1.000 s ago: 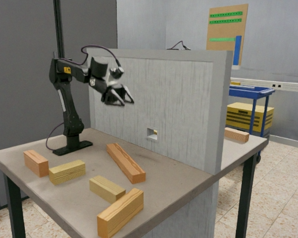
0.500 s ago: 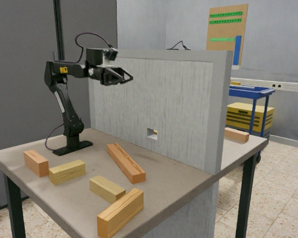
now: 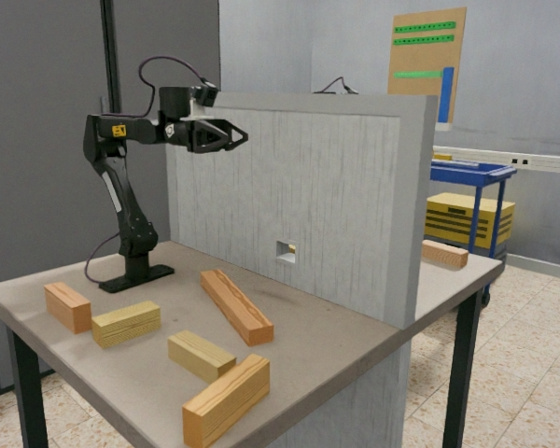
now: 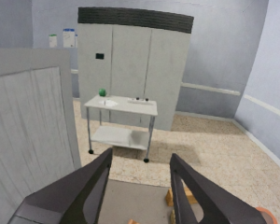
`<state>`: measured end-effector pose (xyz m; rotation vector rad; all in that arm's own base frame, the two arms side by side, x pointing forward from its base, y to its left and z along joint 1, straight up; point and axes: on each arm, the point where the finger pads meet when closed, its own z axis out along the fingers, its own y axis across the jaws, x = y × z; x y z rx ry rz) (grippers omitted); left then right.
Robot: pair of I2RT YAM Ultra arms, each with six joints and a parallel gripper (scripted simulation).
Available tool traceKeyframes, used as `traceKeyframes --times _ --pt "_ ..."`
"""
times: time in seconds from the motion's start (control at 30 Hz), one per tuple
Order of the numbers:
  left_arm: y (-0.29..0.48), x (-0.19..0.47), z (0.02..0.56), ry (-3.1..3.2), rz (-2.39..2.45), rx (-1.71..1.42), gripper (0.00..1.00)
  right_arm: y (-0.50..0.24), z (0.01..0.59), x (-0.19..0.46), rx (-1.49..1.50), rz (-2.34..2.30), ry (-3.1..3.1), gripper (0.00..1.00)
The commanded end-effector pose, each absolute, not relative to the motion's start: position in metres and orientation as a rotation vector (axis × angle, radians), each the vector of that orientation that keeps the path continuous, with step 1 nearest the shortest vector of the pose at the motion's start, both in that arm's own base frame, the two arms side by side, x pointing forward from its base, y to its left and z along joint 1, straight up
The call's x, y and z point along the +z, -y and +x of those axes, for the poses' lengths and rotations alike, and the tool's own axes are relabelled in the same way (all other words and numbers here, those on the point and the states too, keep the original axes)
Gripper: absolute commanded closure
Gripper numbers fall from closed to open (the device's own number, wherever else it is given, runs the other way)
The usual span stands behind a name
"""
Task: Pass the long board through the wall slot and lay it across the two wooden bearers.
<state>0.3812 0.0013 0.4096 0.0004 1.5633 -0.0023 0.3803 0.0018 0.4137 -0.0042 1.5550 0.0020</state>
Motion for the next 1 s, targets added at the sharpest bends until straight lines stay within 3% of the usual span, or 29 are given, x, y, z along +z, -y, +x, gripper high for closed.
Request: traceKeyframes --times 0.0,0.07,0.27,0.97 --pt "-0.001 0.426 0.374 -1.512 -0.005 -0.001 0.00 0.002 0.383 0.413 -0.002 0.018 -1.555 0.42" --pt "-0.001 0.426 0.374 -1.512 -0.005 -0.001 0.00 0.003 0.388 0.393 -0.004 0.020 -1.604 0.42" --pt "-0.001 0.426 0.374 -1.512 -0.005 -0.001 0.00 0.003 0.371 0.440 -0.004 0.020 -1.489 0.42" --pt "-0.001 0.426 0.374 -1.512 -0.005 -0.001 0.00 0.003 0.371 0.425 -0.002 0.019 -1.528 0.42"
